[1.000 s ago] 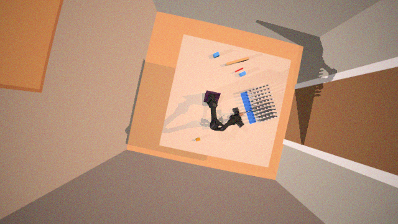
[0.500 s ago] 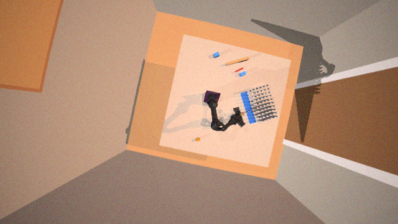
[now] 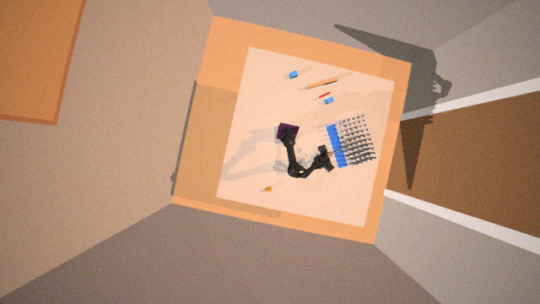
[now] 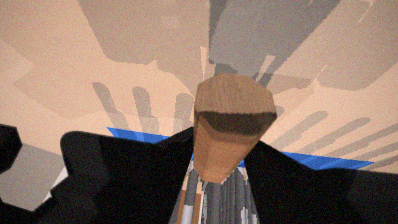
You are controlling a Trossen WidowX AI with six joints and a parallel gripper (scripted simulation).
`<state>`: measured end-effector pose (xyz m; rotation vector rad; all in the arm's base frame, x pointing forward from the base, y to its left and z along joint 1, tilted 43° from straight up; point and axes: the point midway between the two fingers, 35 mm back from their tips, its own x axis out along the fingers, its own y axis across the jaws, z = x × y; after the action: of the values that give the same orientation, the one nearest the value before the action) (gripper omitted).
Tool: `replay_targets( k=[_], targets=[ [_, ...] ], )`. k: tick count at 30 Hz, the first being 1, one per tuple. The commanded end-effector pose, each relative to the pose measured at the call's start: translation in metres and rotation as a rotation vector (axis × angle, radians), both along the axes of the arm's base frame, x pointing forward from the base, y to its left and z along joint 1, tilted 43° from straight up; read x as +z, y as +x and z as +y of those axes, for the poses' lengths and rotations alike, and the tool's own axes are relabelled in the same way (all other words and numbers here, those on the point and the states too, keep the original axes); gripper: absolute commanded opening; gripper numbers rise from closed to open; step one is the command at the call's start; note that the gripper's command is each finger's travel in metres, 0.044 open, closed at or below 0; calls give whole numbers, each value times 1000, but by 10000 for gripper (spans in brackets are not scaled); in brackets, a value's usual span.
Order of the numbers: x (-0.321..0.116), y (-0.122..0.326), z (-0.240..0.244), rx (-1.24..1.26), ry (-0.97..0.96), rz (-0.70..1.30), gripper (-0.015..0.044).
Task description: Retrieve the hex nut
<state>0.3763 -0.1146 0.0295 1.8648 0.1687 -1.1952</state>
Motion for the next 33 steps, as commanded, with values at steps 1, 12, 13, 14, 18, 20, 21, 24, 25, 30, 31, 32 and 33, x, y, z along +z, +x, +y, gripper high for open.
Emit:
replay_targets(
  k=[1,12,13,14,18,20,21,24,25,30,31,32,33],
  targets=[
    [1,5,2,-2,0,-9,0],
    [-2,12,5,-2,0,-9,0],
    [-2,13,6,-2,0,-9,0],
    [-2,13,6,-2,0,-9,0],
    [-3,16,7,-2,1,-10,0],
    [-3,17,8,-2,1,-10,0],
    [-4,18,8,-2,1,-10,0],
    [-4,20,9,-2,1,-10,0],
    [-5,20,9,-2,1,-10,0],
    [-6,23,11,-2,1,-10,0],
    [-6,24,11,-2,1,-10,0],
    [-6,25,12,-2,1,-10,0],
    [-6,25,12,-2,1,-10,0]
  ],
)
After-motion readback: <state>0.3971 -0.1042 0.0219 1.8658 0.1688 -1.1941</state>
